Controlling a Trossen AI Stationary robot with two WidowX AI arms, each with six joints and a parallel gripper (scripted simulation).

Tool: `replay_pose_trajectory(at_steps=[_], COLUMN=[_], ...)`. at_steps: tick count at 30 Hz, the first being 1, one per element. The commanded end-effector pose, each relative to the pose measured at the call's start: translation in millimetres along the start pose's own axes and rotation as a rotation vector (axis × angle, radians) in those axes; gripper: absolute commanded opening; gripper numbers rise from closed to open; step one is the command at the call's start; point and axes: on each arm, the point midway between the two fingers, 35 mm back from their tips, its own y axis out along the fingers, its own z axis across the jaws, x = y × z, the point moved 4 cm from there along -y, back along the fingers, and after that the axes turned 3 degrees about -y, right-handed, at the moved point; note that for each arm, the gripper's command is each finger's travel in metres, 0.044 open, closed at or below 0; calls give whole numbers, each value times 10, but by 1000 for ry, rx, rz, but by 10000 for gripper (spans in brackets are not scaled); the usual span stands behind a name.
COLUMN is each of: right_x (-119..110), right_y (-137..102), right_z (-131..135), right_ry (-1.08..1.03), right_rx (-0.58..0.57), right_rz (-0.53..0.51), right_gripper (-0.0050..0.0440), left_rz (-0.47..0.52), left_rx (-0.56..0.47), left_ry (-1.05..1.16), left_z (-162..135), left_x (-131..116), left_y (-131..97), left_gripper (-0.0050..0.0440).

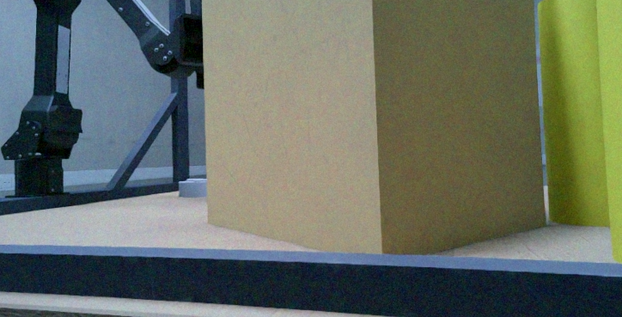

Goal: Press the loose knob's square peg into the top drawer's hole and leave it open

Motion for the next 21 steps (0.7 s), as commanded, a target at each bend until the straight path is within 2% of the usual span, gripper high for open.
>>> replay_pose_trajectory(at_steps=[1, 6, 10, 19, 21], right_x=[206, 208, 125, 125, 131], right_y=[161, 163, 13, 15, -50], right_z=[-30, -31, 2, -1, -11], right_ry=[40, 40, 31, 29, 33], right_rx=[4, 4, 7, 6, 9], right_rz=[-21, -21, -2, -2, -3], right_gripper=[80, 80, 80, 80, 80], left_rz=[-21, -19, -17, -22, -22], left_rx=[2, 2, 3, 2, 2], left_ry=[1, 1, 1, 1, 1], left_z=[11, 12, 12, 11, 9], left_x=[50, 46, 43, 53, 54], left_y=[-9, 28, 56, 55, 56], left_gripper=[240, 240, 240, 240, 240])
